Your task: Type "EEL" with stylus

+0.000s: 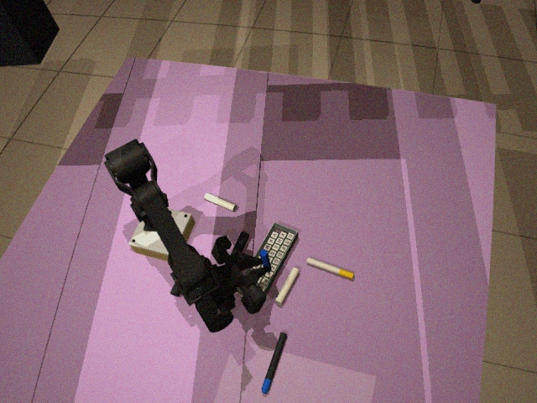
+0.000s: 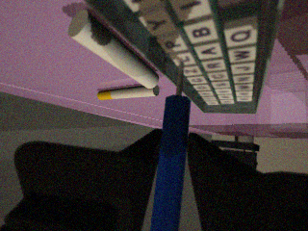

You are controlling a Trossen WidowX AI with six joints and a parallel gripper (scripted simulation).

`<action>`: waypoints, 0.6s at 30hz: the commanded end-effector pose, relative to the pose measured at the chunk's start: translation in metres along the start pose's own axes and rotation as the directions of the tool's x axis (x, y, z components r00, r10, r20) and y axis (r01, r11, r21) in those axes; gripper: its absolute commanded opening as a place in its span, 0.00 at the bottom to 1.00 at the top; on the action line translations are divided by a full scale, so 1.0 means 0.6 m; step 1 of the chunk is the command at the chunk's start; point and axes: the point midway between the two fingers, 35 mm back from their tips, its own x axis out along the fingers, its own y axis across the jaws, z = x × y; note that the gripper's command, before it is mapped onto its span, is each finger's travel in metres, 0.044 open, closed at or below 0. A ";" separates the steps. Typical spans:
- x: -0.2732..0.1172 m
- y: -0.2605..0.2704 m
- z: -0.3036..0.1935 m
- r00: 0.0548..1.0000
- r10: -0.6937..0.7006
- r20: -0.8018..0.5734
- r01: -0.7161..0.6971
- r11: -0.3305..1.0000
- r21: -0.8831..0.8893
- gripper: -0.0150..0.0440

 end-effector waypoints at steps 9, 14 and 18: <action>0.005 -0.001 0.008 1.000 -0.001 -0.004 0.001 1.000 0.007 0.39; 0.005 -0.001 0.008 1.000 -0.001 -0.004 0.001 1.000 0.007 0.39; 0.005 -0.001 0.008 1.000 -0.001 -0.004 0.001 1.000 0.007 0.39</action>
